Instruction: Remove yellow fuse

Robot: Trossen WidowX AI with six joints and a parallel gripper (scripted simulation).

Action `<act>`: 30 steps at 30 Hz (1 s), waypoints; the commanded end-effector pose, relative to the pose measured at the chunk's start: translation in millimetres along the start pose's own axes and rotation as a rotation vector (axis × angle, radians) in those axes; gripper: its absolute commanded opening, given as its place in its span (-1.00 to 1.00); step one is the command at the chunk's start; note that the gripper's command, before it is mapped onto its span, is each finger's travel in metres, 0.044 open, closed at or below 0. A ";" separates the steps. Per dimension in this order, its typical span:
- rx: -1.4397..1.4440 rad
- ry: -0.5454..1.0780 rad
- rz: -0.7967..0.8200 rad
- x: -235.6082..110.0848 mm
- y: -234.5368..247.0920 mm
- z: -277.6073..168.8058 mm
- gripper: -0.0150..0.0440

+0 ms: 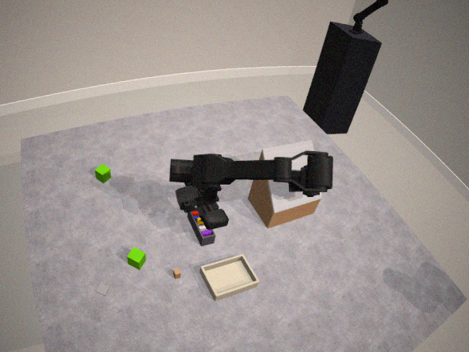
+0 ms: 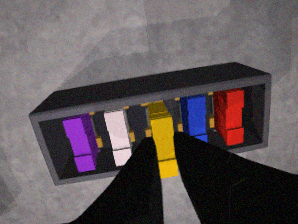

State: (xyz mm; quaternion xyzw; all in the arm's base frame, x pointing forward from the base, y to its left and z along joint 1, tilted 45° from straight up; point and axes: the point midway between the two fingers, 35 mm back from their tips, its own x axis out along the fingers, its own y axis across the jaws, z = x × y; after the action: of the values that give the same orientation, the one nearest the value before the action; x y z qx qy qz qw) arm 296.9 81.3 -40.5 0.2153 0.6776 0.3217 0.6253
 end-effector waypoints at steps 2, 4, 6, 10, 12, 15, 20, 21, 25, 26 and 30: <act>-0.008 -0.003 -0.004 -4.0 0.4 1.1 -0.49; -0.008 -0.003 -0.004 -5.0 0.4 1.1 -0.49; -0.008 -0.003 -0.004 -6.0 0.4 1.1 -0.49; -0.007 -0.003 -0.004 -8.0 0.3 1.0 -0.49; -0.007 -0.003 -0.004 -8.9 0.3 1.0 -0.49; -0.007 -0.003 -0.004 -10.4 0.3 1.0 -0.49; -0.006 -0.003 -0.003 -12.9 0.3 0.9 -0.49; -0.006 -0.003 -0.003 -13.4 0.3 0.9 -0.49; -0.006 -0.003 -0.003 -15.4 0.3 0.8 -0.49; -0.006 -0.003 -0.003 -15.9 0.3 0.7 -0.49; -0.005 -0.003 -0.003 -17.9 0.4 0.6 -0.49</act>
State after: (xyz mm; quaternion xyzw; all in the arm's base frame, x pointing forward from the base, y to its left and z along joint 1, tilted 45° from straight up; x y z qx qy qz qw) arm 298.4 70.8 -30.0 0.2165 0.6780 0.3212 0.6247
